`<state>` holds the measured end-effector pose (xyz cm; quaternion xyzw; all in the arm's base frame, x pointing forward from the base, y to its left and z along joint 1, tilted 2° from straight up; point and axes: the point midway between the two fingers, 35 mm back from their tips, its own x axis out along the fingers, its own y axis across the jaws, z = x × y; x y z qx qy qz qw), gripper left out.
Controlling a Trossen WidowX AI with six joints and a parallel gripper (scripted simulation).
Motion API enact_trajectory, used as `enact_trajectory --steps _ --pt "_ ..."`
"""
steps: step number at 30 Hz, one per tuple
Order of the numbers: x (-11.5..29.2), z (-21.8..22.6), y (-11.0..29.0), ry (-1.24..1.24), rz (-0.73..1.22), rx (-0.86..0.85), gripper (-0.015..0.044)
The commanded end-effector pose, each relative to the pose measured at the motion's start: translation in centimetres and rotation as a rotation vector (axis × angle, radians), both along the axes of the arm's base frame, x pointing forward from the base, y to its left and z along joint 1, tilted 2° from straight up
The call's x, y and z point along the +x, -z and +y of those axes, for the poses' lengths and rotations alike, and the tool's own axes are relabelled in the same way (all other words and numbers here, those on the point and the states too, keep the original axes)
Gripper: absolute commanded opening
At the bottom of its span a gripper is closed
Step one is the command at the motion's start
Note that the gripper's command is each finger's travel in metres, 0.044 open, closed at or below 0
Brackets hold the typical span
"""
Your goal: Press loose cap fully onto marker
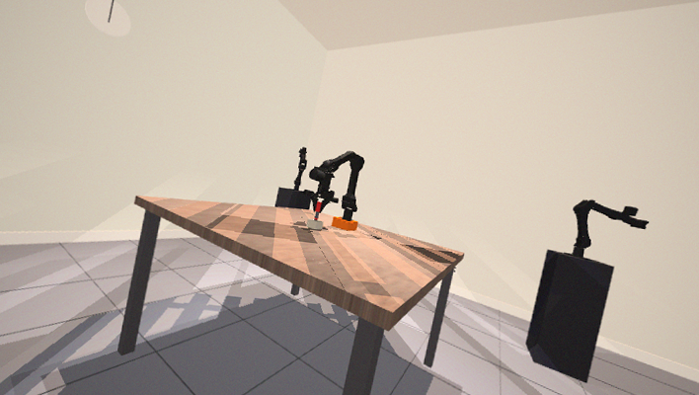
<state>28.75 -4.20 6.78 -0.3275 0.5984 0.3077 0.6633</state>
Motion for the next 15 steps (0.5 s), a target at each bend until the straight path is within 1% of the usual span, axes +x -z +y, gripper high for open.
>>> enact_trajectory --steps 1,15 --pt "-0.2 0.1 2.9 0.002 0.058 0.006 0.0000" --pt "0.0 0.4 4.1 0.002 0.058 0.006 0.0000"
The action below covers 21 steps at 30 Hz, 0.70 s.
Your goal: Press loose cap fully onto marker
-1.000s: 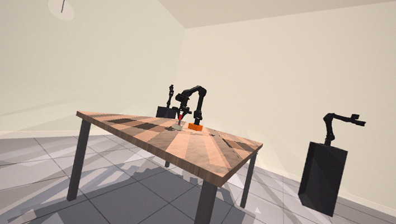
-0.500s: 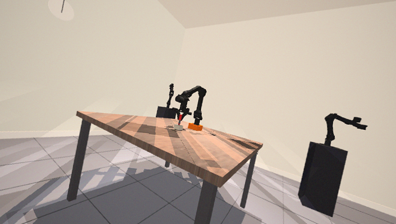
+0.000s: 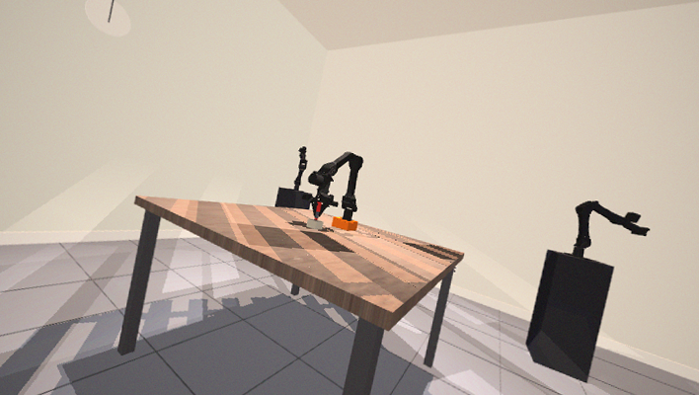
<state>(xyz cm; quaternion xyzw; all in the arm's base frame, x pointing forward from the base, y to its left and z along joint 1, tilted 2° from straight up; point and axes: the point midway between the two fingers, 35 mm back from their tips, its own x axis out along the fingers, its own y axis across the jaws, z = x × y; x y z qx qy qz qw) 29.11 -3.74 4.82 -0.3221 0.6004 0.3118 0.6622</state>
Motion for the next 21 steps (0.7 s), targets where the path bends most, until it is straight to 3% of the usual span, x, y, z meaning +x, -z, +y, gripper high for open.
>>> enact_trajectory --steps 1,21 --pt "-0.36 -0.07 2.25 0.000 0.048 -0.004 0.0000" --pt "-0.45 0.03 2.99 0.000 0.048 -0.004 0.0000"
